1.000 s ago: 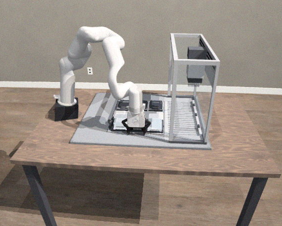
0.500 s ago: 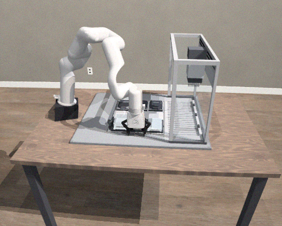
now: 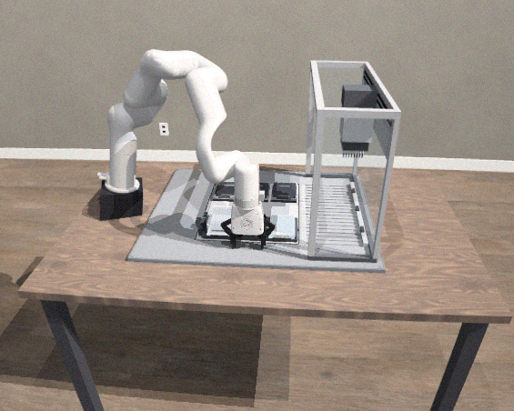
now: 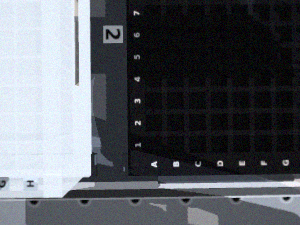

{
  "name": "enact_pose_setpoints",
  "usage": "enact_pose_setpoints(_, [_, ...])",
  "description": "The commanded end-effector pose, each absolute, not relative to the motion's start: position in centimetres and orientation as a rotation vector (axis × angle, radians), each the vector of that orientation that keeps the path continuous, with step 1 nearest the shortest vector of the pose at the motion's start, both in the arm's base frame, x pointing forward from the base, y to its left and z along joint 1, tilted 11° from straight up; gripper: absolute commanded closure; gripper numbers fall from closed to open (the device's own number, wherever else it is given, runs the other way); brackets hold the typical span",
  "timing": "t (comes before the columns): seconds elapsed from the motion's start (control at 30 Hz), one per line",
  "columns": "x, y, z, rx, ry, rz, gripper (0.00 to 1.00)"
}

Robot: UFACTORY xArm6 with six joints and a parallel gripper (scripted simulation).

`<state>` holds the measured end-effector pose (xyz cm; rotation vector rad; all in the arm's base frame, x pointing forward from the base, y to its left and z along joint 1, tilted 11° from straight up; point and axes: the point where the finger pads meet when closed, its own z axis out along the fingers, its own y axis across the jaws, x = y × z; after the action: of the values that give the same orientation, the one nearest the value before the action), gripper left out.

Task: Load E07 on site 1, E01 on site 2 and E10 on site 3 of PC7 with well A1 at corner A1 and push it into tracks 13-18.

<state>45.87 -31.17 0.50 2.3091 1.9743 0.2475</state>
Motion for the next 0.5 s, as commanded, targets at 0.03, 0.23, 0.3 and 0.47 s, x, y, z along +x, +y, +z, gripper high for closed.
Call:
enact_pose_setpoints(0.03, [45.92,-31.63,0.64,2.306,1.972,0.248,0.0])
enact_pose_setpoints(0.23, [45.87,-31.96,0.62,2.306,1.972,0.248,0.0])
enact_pose_setpoints(0.3, [45.85,-32.02,0.62,2.306,1.972,0.248,0.0])
enact_pose_setpoints(0.47, [45.81,-32.35,0.6,2.306,1.972,0.248,0.0])
